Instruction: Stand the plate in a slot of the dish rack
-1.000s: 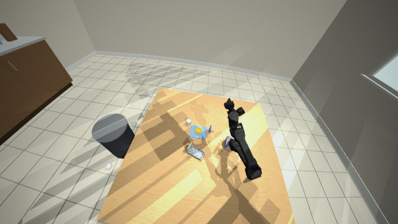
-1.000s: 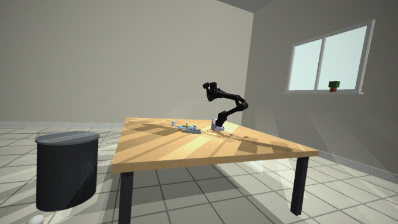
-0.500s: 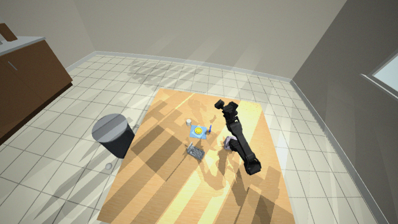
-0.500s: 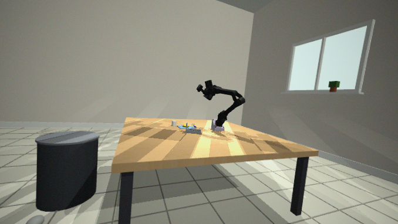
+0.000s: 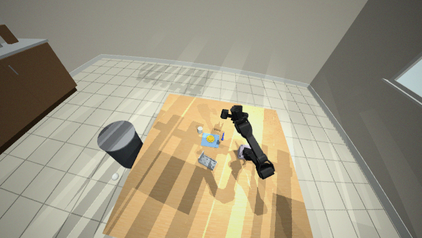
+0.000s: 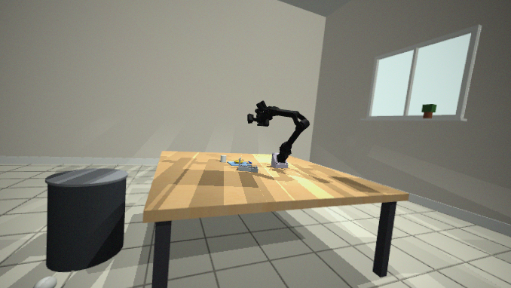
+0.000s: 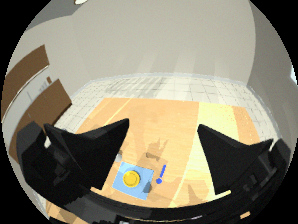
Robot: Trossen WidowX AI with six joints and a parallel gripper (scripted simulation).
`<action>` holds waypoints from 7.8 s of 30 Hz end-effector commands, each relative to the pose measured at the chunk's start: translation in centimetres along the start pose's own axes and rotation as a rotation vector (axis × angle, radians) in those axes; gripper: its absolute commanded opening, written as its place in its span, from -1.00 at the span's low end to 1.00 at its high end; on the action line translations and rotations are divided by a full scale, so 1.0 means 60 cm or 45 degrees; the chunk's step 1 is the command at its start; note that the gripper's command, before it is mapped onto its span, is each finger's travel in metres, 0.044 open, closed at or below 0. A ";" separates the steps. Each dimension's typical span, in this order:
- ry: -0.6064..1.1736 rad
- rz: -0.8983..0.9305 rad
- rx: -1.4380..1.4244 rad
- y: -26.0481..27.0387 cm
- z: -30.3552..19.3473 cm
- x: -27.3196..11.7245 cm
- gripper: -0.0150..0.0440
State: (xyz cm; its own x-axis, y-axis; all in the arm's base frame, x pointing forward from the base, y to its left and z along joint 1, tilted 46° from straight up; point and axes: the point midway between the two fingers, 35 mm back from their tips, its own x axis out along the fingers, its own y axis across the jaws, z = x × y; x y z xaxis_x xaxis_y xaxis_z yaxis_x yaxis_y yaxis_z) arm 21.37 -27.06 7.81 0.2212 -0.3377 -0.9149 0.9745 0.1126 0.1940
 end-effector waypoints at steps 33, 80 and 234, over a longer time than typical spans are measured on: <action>0.867 0.400 -1.183 0.113 -0.133 0.039 0.86; 1.304 0.984 -1.740 0.157 -0.394 0.120 0.86; 1.365 -0.435 0.523 0.089 -0.408 -0.318 -0.49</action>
State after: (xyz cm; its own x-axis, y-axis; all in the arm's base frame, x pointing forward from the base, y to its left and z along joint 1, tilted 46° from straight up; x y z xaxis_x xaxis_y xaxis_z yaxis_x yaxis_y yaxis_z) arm 21.79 2.60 17.51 -0.0086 0.6791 -0.7340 0.9693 -0.1747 -0.1730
